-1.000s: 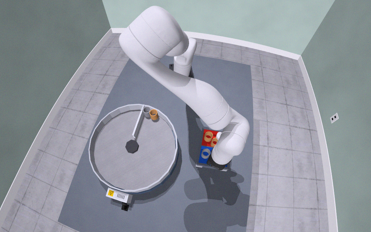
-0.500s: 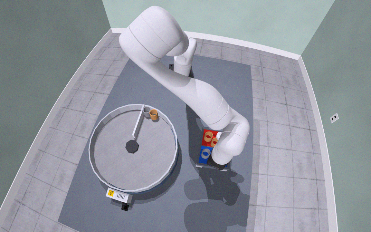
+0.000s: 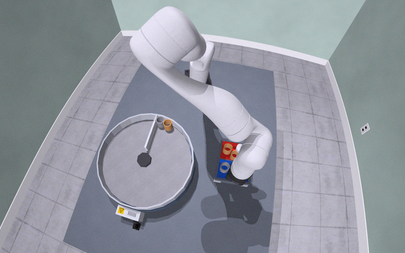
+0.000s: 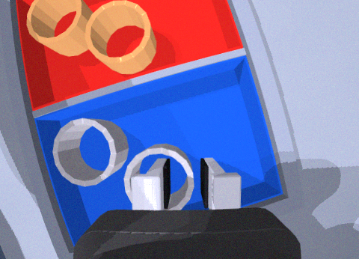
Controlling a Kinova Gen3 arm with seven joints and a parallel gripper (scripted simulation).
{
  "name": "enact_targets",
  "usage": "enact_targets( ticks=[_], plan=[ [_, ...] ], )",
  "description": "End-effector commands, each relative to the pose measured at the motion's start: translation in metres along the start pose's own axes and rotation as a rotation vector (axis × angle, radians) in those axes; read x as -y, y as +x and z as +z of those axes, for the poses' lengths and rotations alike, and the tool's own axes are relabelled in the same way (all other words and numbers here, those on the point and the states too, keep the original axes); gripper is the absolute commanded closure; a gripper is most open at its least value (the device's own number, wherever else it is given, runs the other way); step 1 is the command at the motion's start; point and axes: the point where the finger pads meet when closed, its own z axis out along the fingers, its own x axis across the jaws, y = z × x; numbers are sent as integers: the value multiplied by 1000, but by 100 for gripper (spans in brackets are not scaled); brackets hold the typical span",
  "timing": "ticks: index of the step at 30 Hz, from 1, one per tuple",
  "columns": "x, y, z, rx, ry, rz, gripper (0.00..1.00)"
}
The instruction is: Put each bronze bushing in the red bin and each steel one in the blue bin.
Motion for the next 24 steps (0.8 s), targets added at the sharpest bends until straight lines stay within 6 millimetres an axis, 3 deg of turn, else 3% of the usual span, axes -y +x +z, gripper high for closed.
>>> enact_targets(
  ticks=[1, 24],
  plan=[
    [0, 0, -1, -1, -1, 0, 53],
    [-1, 0, -3, -1, -1, 0, 53]
  ],
)
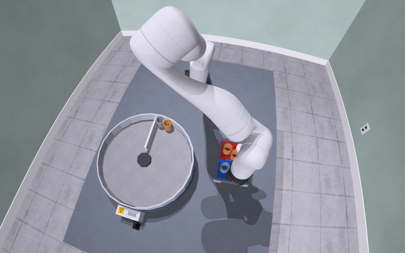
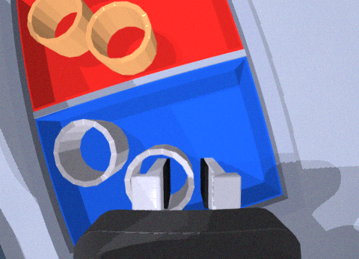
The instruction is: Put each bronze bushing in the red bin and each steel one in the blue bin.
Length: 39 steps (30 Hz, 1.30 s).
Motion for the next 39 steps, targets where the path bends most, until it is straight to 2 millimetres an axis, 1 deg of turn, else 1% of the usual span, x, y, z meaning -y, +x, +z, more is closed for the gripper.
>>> enact_targets(
  ticks=[1, 39],
  plan=[
    [-1, 0, -3, -1, -3, 0, 53],
    [-1, -1, -14, -1, -3, 0, 53]
  ],
)
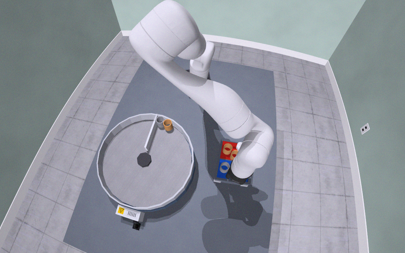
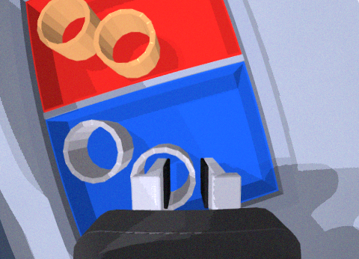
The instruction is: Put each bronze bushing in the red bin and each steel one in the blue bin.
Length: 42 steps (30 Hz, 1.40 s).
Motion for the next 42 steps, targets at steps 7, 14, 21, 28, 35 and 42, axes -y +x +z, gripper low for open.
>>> enact_targets(
  ticks=[7, 14, 21, 28, 35, 42],
  plan=[
    [-1, 0, -3, -1, -4, 1, 53],
    [-1, 0, -5, -1, -4, 1, 53],
    [-1, 0, -7, -1, -4, 1, 53],
    [-1, 0, -9, -1, -4, 1, 53],
    [-1, 0, -11, -1, -4, 1, 53],
    [-1, 0, -11, -1, -4, 1, 53]
  ],
)
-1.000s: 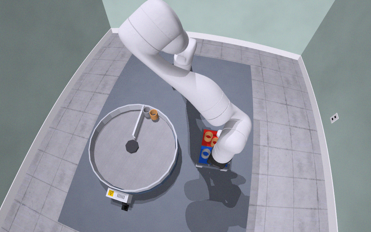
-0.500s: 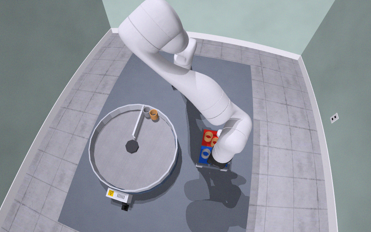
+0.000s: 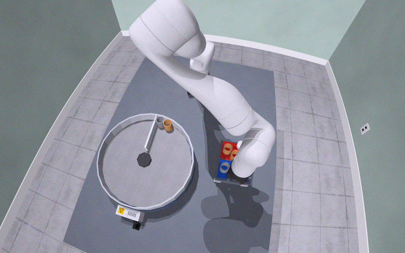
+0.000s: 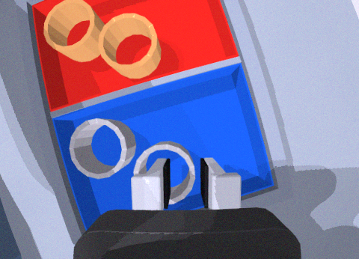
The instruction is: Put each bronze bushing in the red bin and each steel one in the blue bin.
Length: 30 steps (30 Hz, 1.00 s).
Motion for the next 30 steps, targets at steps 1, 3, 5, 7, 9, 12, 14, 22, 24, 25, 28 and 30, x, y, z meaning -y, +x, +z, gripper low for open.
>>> enact_targets(
  ticks=[1, 3, 5, 7, 9, 12, 14, 22, 24, 25, 28, 30],
  plan=[
    [0, 0, -1, -1, -2, 0, 53],
    [0, 0, -2, -1, -2, 0, 53],
    [0, 0, -3, -1, -2, 0, 53],
    [0, 0, -4, -1, -2, 0, 53],
    [0, 0, -4, -1, -2, 0, 53],
    [0, 0, -5, -1, -2, 0, 53],
    [0, 0, -7, -1, -2, 0, 53],
    [0, 0, -17, -1, -1, 0, 53],
    [0, 0, -39, -1, -1, 0, 53],
    [0, 0, -50, -1, -1, 0, 53],
    [0, 0, -60, -1, -1, 0, 53],
    [0, 0, -71, -1, -1, 0, 53]
  ],
)
